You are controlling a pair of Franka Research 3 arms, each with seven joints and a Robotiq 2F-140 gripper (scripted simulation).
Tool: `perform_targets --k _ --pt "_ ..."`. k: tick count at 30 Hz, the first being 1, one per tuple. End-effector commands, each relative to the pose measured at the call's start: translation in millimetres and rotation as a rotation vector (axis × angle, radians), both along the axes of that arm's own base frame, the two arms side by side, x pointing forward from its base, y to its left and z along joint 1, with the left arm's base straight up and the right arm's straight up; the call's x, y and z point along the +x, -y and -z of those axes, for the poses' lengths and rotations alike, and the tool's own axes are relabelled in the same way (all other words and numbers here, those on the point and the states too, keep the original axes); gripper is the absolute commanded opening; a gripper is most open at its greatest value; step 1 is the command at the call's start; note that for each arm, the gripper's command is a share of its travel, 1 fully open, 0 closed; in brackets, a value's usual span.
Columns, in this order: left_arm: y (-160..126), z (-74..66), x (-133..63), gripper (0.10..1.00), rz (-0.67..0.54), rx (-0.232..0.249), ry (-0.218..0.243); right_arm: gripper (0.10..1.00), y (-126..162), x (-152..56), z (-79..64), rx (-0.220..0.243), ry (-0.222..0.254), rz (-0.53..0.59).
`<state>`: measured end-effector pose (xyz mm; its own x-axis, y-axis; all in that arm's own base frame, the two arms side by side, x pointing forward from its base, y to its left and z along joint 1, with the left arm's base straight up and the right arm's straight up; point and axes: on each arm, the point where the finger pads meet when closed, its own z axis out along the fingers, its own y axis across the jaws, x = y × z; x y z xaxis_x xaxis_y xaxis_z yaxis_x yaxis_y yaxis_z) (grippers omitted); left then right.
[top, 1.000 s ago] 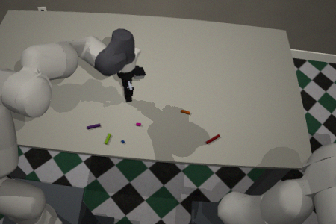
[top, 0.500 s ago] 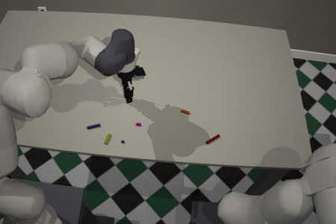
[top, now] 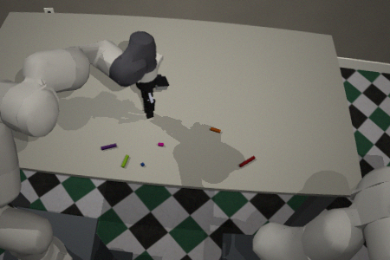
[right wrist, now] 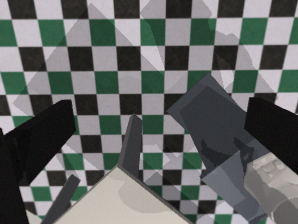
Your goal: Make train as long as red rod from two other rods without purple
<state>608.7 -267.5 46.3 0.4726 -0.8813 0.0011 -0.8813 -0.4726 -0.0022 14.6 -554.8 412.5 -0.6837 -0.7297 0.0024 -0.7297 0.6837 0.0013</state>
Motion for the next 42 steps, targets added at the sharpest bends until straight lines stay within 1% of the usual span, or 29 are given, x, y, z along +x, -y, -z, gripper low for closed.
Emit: perform_targets --k 1,3,11,15,18,23,24,42 --pt "0.1 -15.2 -0.6 0.231 -0.002 0.0 -0.002 1.0 -0.5 0.2 -0.5 0.001 0.003 0.006" --pt "0.1 -15.2 -0.6 0.231 -0.002 0.0 -0.002 1.0 -0.5 0.2 -0.5 0.001 0.003 0.006" --pt "0.1 -58.0 -0.6 0.231 -0.002 0.0 -0.002 1.0 -0.5 0.2 -0.5 0.001 0.003 0.006" --pt "0.1 -73.4 -0.6 0.231 -0.002 0.0 -0.002 1.0 -0.5 0.2 -0.5 0.001 0.003 0.006" --pt "0.1 -78.5 -0.6 0.231 -0.002 0.0 -0.002 1.0 -0.5 0.2 -0.5 0.001 0.003 0.006" --pt "0.1 -79.4 -0.6 0.231 -0.002 0.0 -0.002 1.0 -0.5 0.2 -0.5 0.001 0.003 0.006" --pt "0.1 -79.4 -0.6 1.0 -0.002 0.0 -0.002 1.0 -0.5 0.2 -0.5 0.001 0.003 0.006" --pt "0.1 -79.4 -0.6 1.0 -0.002 0.0 -0.002 1.0 -0.5 0.2 -0.5 0.001 0.003 0.006"
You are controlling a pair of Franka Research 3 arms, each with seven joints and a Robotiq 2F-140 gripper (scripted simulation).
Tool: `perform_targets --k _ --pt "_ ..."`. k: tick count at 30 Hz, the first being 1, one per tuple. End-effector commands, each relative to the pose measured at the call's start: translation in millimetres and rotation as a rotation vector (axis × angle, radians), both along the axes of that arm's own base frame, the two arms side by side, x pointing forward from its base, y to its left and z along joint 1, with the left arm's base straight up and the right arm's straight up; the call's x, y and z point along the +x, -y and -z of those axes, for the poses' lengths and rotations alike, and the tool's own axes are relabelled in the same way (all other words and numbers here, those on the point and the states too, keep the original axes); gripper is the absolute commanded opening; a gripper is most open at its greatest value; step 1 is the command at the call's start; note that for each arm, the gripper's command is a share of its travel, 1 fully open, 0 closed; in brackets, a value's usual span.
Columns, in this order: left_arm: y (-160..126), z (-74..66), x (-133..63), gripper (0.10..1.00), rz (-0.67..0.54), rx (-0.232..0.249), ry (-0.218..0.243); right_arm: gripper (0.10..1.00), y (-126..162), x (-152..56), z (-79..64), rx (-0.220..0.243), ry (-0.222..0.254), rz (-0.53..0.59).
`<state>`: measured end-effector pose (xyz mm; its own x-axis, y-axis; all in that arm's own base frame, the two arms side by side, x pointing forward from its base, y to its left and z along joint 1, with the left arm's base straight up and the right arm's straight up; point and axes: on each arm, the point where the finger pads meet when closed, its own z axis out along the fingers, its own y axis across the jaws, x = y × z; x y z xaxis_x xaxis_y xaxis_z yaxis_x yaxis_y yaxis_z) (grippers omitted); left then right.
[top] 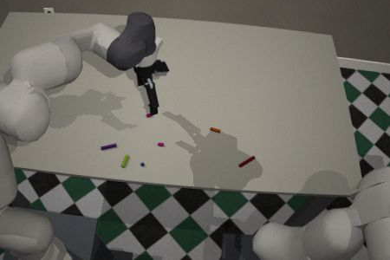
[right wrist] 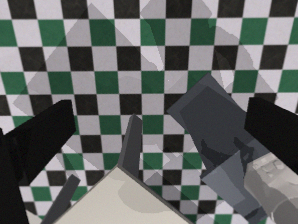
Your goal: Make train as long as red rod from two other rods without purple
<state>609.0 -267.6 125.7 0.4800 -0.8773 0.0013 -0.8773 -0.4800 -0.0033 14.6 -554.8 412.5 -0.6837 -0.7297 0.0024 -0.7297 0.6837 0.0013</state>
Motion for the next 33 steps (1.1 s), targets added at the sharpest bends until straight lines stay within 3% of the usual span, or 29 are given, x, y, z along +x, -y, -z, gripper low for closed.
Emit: perform_targets --k 1,5,9,33 --pt "0.0 0.0 -0.9 1.0 0.007 0.0 -0.003 1.0 -0.5 0.2 -0.5 0.001 0.003 0.006" --pt "1.0 -1.2 -4.1 1.0 0.042 -0.004 -0.004 1.0 -0.5 0.2 -0.5 0.001 0.003 0.006" --pt "4.9 -6.5 -18.5 1.0 0.203 -0.022 -0.005 1.0 -0.5 0.2 -0.5 0.001 0.003 0.006" --pt "10.7 -15.5 -54.7 1.0 0.591 -0.053 0.003 1.0 -0.5 0.2 -0.5 0.001 0.003 0.006"
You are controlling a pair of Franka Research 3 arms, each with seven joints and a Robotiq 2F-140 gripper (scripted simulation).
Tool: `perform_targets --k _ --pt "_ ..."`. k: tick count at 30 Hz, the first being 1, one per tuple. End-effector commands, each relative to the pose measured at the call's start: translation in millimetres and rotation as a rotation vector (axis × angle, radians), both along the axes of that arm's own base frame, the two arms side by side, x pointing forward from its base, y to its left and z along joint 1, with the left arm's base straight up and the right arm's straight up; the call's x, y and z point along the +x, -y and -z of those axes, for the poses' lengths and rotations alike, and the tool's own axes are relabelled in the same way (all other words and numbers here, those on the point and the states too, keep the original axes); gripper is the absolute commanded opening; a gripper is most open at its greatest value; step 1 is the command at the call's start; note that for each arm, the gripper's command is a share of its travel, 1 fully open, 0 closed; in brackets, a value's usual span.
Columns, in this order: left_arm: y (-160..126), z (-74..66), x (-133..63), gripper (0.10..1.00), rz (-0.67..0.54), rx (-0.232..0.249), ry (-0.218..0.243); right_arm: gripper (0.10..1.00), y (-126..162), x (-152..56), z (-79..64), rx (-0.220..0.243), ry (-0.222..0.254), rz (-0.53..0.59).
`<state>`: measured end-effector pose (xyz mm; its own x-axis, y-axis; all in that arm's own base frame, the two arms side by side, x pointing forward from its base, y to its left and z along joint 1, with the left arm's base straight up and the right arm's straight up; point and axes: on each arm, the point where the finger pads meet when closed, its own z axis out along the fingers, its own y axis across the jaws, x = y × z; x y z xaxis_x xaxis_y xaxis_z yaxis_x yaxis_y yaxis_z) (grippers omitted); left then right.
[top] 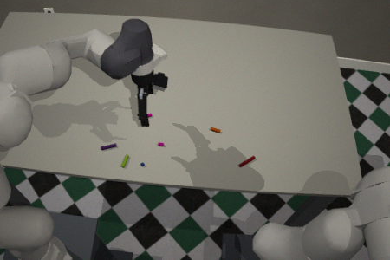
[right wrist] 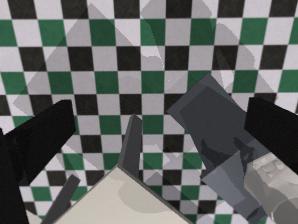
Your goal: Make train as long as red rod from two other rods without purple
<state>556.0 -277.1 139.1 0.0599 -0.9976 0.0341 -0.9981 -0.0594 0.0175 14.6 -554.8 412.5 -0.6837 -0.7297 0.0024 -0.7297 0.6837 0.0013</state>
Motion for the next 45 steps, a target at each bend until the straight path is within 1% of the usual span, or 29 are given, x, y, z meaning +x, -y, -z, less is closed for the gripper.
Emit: perform_targets --k 1,11,13,14,28,30,31,45 --pt "1.4 -2.3 -3.2 1.0 0.166 -0.02 0.014 1.0 -0.5 0.2 -0.5 0.001 0.003 0.006" --pt "1.9 -4.1 -18.8 1.0 0.328 -0.03 0.021 1.0 -0.5 0.2 -0.5 0.001 0.003 0.006" --pt "1.9 -4.1 -18.8 1.0 0.328 -0.03 0.021 1.0 -0.5 0.2 -0.5 0.001 0.003 0.006" --pt "1.8 -4.4 -22.9 1.0 0.371 -0.033 0.023 1.0 -0.5 0.2 -0.5 0.001 0.003 0.006" --pt "0.1 -4.5 -44.8 1.0 0.596 -0.041 0.035 1.0 -0.5 0.2 -0.5 0.001 0.003 0.006" --pt "0.1 -4.5 -44.8 1.0 0.596 -0.041 0.035 1.0 -0.5 0.2 -0.5 0.001 0.003 0.006" --pt "-0.5 -4.2 -49.0 1.0 0.639 -0.042 0.037 1.0 -0.5 0.2 -0.5 0.001 0.003 0.006" --pt "-5.4 -1.5 -70.8 1.0 0.863 -0.044 0.049 1.0 -0.5 0.2 -0.5 0.001 0.003 0.006"
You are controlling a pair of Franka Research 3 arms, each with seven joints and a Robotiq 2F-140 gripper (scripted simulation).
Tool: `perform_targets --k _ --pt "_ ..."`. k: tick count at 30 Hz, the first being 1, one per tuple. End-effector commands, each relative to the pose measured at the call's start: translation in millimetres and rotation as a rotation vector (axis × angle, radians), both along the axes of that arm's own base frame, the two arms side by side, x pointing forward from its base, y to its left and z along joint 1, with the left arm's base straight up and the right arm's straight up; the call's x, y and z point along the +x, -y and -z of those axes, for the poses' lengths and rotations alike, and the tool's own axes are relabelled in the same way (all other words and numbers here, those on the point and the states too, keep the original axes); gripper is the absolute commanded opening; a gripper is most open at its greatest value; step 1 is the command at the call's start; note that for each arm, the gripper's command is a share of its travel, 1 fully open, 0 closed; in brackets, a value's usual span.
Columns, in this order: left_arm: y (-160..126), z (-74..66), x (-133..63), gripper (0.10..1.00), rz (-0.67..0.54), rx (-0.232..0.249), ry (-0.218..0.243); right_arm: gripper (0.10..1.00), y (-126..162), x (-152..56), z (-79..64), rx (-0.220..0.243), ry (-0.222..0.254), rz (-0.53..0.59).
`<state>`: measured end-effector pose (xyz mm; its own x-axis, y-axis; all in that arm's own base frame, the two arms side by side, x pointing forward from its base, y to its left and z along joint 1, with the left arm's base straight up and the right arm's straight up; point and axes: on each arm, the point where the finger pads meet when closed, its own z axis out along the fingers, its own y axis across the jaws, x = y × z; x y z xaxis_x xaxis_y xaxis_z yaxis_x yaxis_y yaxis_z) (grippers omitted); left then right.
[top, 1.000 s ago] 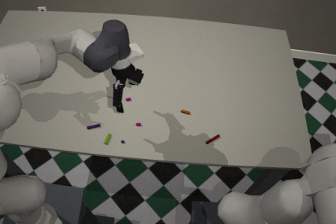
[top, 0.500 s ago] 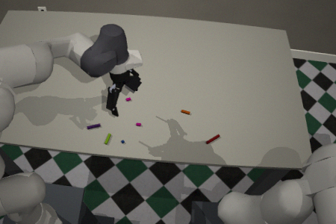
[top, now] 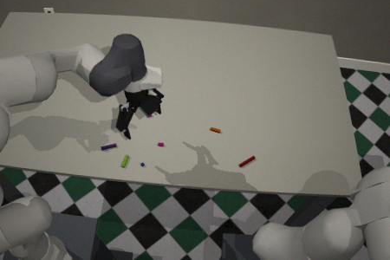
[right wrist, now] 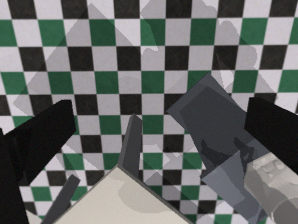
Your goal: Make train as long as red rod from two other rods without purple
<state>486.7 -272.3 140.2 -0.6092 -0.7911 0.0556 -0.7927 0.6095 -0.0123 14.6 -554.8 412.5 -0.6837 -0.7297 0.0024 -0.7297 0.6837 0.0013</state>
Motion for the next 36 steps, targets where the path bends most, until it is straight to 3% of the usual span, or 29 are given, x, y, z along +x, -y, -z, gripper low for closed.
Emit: perform_targets --k 1,36 --pt "-0.5 -0.4 -1.5 1.0 0.149 -0.02 0.021 1.0 -0.5 0.2 -0.5 0.001 0.003 0.006" --pt "-30.0 19.4 -59.9 1.0 0.759 0.001 0.051 1.0 -0.5 0.2 -0.5 0.001 0.003 0.006"
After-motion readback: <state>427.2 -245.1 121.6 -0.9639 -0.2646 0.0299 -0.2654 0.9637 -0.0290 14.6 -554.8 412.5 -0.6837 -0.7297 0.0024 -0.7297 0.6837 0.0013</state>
